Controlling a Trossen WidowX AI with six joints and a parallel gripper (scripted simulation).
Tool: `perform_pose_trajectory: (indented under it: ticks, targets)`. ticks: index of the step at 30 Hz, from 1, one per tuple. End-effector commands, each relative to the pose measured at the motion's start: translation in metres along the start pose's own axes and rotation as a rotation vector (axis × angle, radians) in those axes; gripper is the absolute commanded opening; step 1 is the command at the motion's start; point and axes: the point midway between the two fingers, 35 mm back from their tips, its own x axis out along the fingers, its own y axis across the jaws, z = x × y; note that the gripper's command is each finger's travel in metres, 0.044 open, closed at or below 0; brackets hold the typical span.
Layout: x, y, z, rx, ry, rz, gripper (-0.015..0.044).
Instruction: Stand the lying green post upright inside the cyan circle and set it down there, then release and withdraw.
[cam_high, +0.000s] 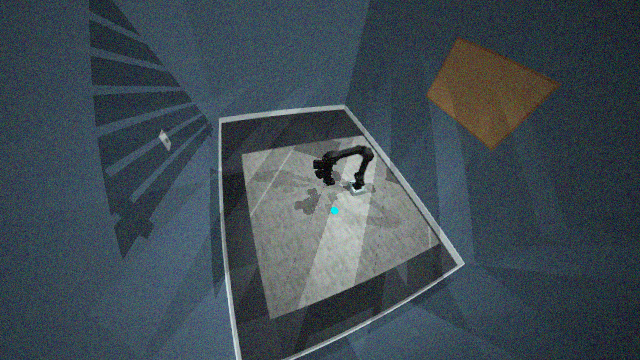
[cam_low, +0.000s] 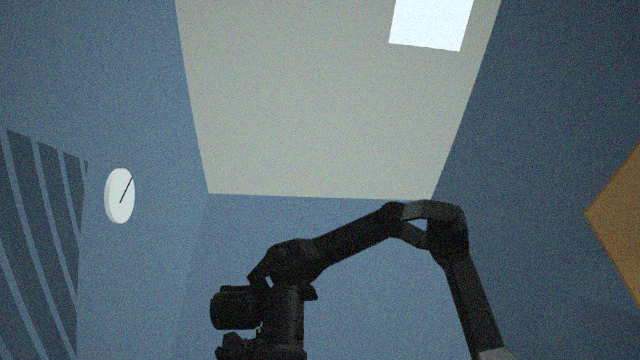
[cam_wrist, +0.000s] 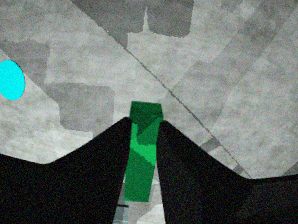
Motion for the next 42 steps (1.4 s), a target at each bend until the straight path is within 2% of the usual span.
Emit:
perform_pose_trajectory:
  ticks: [1, 42]
  targets:
    - [-0.002, 0.014, 0.003, -0.083, -0.003, 0.004, 0.0023]
    - [-0.012, 0.147, -0.006, -0.88, -0.008, 0.018, 0.0023]
